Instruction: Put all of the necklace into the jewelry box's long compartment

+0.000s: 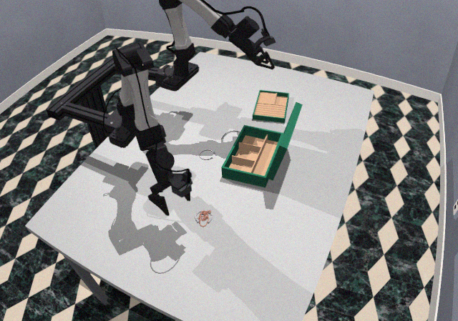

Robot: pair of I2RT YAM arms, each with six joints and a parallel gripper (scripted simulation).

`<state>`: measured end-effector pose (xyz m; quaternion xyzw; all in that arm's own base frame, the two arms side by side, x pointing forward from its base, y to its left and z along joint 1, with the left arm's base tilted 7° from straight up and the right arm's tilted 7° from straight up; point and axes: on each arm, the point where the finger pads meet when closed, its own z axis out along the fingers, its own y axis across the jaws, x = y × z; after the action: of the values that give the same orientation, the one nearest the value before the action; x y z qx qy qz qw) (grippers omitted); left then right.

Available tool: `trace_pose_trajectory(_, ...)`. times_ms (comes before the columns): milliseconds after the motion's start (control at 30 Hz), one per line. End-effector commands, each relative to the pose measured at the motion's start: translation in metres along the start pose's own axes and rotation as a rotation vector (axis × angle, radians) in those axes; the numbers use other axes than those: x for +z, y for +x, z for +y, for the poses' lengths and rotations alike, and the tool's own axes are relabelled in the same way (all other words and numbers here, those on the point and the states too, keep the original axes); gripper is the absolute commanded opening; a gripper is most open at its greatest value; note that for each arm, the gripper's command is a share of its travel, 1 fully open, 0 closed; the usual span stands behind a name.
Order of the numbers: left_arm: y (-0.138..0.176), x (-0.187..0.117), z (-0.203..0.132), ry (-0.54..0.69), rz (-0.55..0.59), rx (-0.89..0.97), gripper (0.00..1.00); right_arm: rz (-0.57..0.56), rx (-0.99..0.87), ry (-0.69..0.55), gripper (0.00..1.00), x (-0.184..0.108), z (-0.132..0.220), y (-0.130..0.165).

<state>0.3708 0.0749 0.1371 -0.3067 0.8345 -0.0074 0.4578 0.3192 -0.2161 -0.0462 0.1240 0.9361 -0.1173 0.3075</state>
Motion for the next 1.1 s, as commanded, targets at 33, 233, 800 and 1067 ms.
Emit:
trace_pose_trajectory(33,0.003,0.009,-0.063,0.259,0.047,0.239,1.0,0.015,0.04,-0.041,1.0,-0.009,0.011,-0.018)
trace_pose_trajectory(233,0.027,0.008,-0.102,0.429,0.09,0.415,1.0,0.055,0.04,-0.073,1.0,-0.01,0.023,-0.015)
trace_pose_trajectory(800,0.134,-0.038,-0.214,1.095,0.105,0.97,1.0,0.237,-0.121,-0.159,1.0,0.013,0.053,-0.002)
trace_pose_trajectory(1067,0.195,-0.084,-0.25,1.496,0.014,1.191,1.0,0.368,-0.362,-0.226,0.43,0.047,0.06,0.005)
